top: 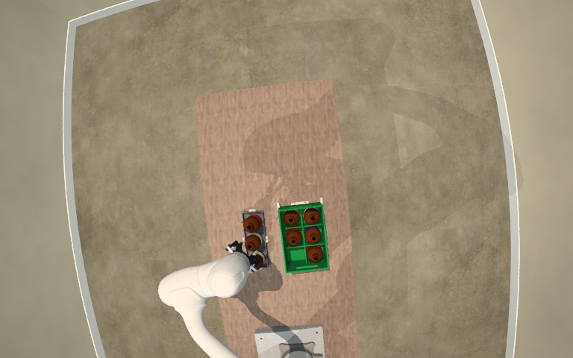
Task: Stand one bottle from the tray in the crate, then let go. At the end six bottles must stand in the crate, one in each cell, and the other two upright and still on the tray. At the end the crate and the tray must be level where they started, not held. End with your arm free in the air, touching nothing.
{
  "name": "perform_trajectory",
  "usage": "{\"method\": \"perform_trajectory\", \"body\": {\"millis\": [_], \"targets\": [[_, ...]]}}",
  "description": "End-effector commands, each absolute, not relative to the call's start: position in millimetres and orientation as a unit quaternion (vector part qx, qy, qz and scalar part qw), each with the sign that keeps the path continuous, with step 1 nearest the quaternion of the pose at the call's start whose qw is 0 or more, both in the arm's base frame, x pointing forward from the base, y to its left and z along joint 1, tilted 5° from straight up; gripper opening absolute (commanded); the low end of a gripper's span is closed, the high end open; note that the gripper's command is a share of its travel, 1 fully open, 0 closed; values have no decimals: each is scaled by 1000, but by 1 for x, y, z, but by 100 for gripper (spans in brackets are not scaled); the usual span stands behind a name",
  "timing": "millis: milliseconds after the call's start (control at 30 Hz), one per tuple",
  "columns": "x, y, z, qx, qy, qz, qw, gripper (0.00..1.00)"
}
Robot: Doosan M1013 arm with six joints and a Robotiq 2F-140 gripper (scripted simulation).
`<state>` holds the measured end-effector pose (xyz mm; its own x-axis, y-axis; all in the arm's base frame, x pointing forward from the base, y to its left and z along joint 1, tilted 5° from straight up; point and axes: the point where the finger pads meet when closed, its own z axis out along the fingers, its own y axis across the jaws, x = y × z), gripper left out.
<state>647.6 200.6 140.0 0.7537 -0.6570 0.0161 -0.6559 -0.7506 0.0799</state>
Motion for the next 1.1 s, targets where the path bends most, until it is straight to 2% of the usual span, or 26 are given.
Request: {"method": "perform_trajectory", "body": {"millis": [0, 1067], "targets": [[644, 202, 134, 935, -353, -9, 40, 38], [642, 200, 102, 935, -353, -9, 40, 38]]}}
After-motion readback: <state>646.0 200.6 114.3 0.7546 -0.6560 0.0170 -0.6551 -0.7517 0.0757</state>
